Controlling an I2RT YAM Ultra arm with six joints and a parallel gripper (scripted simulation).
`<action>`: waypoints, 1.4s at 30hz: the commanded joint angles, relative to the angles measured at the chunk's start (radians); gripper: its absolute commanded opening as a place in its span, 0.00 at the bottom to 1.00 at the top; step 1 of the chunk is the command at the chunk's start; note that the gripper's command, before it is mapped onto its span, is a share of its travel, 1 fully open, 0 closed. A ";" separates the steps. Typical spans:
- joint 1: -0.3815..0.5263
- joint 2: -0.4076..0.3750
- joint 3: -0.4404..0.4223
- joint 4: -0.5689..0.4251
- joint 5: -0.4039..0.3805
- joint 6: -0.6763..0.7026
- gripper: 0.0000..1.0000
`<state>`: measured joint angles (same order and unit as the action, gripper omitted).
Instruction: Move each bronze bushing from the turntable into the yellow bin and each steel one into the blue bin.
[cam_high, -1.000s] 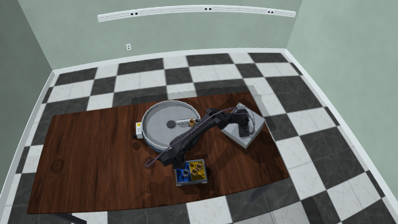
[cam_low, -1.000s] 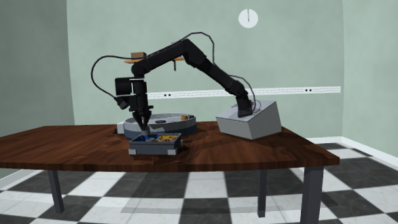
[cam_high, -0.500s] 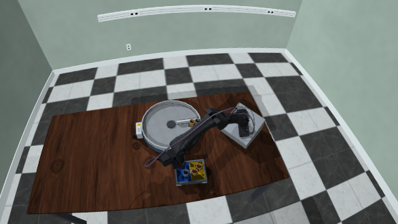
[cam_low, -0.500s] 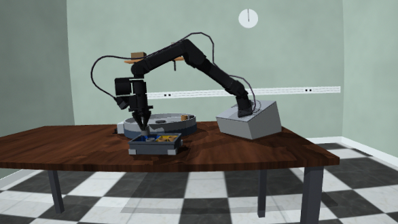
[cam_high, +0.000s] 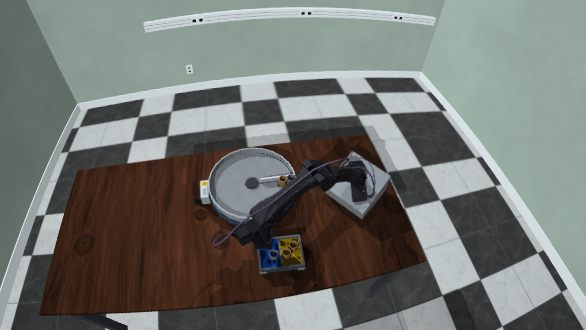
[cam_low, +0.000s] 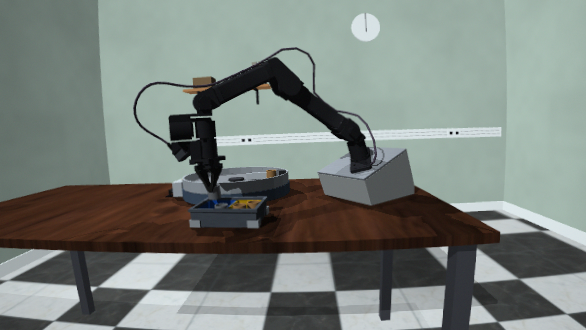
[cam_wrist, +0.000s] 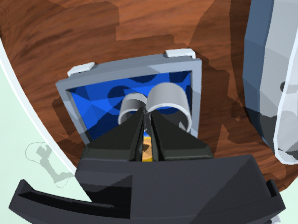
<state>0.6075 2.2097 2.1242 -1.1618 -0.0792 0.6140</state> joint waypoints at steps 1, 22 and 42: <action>0.000 -0.033 0.036 -0.013 0.010 0.006 0.00; 0.000 -0.029 0.035 -0.010 0.010 0.007 0.00; 0.007 0.002 -0.036 0.080 0.012 0.011 0.00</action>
<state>0.6109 2.2360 2.0937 -1.1202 -0.0784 0.6178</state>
